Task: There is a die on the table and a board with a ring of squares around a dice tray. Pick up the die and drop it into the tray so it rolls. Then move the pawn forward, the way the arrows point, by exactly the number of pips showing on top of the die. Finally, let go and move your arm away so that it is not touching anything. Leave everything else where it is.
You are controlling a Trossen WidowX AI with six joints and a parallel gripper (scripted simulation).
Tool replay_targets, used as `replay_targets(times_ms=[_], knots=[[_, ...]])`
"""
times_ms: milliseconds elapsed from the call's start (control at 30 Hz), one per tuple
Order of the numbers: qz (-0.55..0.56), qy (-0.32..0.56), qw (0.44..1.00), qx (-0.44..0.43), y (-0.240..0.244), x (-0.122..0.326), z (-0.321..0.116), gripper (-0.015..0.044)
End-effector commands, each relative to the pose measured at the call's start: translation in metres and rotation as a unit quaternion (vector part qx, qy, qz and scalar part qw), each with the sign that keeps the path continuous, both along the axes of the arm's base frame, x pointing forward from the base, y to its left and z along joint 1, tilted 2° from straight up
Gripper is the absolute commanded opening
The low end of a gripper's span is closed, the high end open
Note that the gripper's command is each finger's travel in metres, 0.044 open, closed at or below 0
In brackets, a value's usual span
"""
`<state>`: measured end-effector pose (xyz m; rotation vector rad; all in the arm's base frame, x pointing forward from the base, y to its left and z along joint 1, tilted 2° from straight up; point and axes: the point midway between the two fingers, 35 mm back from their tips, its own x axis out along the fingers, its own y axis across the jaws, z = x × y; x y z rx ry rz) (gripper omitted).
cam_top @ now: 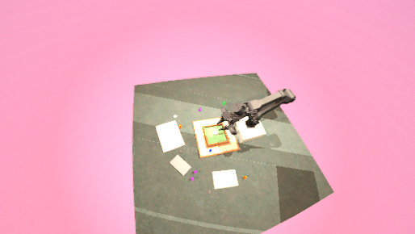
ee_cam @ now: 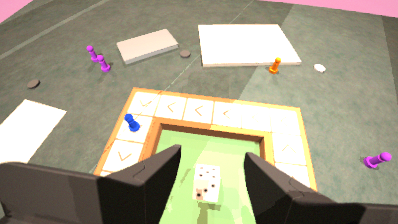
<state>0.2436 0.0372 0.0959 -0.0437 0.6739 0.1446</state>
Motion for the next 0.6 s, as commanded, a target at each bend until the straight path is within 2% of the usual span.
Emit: replay_targets(times_ms=[0,67,200,567], knots=[[0.002,-0.003,1.0,0.0,0.0,0.001,0.02,0.0289],[0.004,-0.003,1.0,0.0,0.0,-0.001,0.037,0.0341],[0.004,0.001,1.0,-0.001,0.0,-0.001,0.039,0.044],[0.005,0.253,0.967,-0.039,0.003,0.014,0.012,0.044]])
